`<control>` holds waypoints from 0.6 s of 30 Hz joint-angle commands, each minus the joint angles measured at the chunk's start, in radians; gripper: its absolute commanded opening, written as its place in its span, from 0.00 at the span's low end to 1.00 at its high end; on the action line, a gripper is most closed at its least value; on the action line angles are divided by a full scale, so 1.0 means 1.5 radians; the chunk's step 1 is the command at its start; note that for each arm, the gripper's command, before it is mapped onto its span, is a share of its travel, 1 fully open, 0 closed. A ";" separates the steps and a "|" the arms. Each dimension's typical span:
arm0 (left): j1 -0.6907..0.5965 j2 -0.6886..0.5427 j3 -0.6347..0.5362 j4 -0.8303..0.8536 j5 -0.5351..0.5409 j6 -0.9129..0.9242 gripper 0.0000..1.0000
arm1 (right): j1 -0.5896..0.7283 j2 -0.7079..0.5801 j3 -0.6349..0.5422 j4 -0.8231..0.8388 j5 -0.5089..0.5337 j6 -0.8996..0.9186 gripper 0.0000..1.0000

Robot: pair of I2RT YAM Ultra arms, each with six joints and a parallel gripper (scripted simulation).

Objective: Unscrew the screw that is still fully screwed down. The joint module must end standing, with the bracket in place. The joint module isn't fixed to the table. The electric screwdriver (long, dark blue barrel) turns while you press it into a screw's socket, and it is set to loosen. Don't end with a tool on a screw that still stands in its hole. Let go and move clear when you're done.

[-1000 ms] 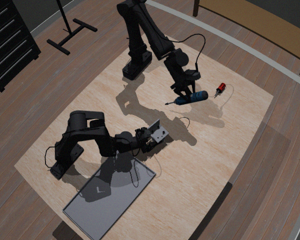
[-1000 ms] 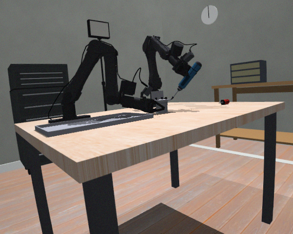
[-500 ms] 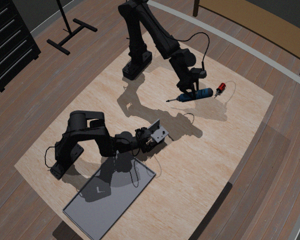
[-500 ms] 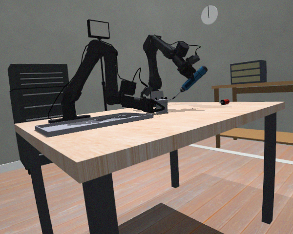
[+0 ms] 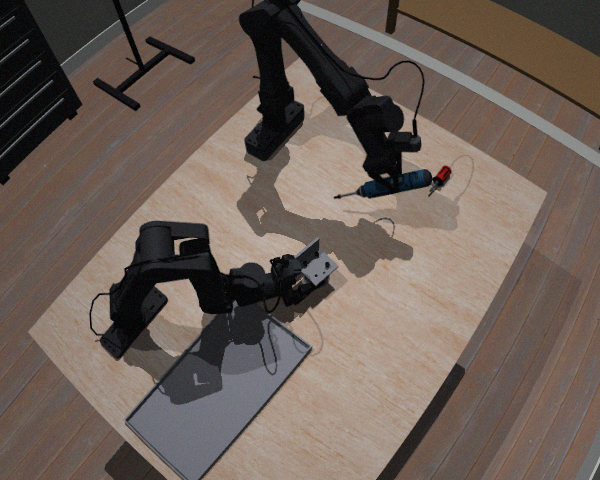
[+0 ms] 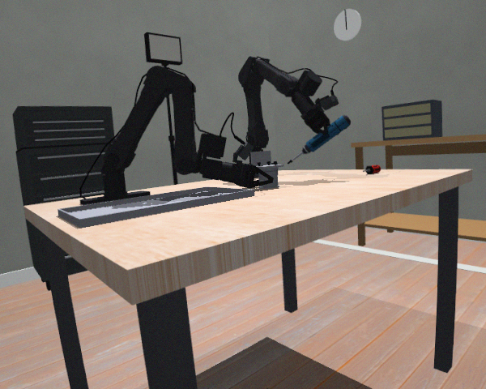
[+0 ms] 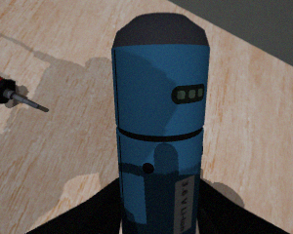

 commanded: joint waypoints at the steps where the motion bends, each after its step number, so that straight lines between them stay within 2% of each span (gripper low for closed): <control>1: 0.015 -0.019 0.039 -0.010 -0.002 -0.020 0.42 | 0.001 -0.003 0.004 -0.007 0.003 0.003 0.59; 5: 0.011 -0.022 0.039 0.004 -0.001 -0.020 0.42 | 0.001 -0.003 0.004 -0.007 0.003 0.003 0.59; 17: 0.072 0.034 0.081 -0.104 -0.003 -0.070 0.42 | 0.001 -0.003 0.004 -0.007 0.003 0.003 0.59; 18: 0.072 0.010 0.081 -0.105 -0.003 -0.070 0.42 | 0.001 -0.003 0.004 -0.007 0.003 0.003 0.59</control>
